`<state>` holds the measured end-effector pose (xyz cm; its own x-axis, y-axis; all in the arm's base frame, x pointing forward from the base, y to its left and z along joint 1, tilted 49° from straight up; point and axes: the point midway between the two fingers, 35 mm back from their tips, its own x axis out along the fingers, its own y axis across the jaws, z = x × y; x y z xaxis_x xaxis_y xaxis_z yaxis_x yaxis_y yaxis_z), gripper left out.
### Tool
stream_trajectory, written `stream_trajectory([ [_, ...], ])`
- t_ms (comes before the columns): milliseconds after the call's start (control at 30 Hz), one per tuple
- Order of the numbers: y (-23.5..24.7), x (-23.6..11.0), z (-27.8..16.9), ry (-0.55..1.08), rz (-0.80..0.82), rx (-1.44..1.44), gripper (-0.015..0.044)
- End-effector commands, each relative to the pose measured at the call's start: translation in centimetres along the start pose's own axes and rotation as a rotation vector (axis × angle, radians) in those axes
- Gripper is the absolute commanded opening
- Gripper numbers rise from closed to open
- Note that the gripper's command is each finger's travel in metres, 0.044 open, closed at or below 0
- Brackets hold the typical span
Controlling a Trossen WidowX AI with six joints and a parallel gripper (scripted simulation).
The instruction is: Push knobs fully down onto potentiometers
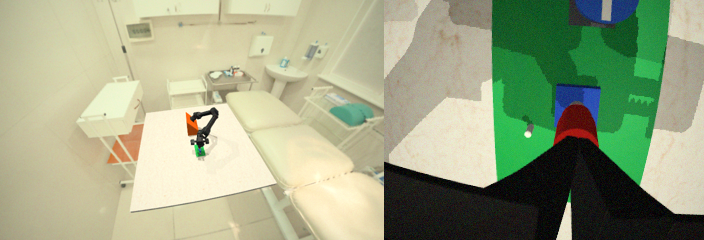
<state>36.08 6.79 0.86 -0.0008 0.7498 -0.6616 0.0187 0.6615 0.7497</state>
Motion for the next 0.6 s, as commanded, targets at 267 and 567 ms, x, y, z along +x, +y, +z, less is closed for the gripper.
stream_trajectory([
  [267,0.04,0.55,-0.07,0.004,0.002,0.001,0.0],
  [567,0.05,0.89,-0.07,0.004,0.002,0.001,0.0],
])
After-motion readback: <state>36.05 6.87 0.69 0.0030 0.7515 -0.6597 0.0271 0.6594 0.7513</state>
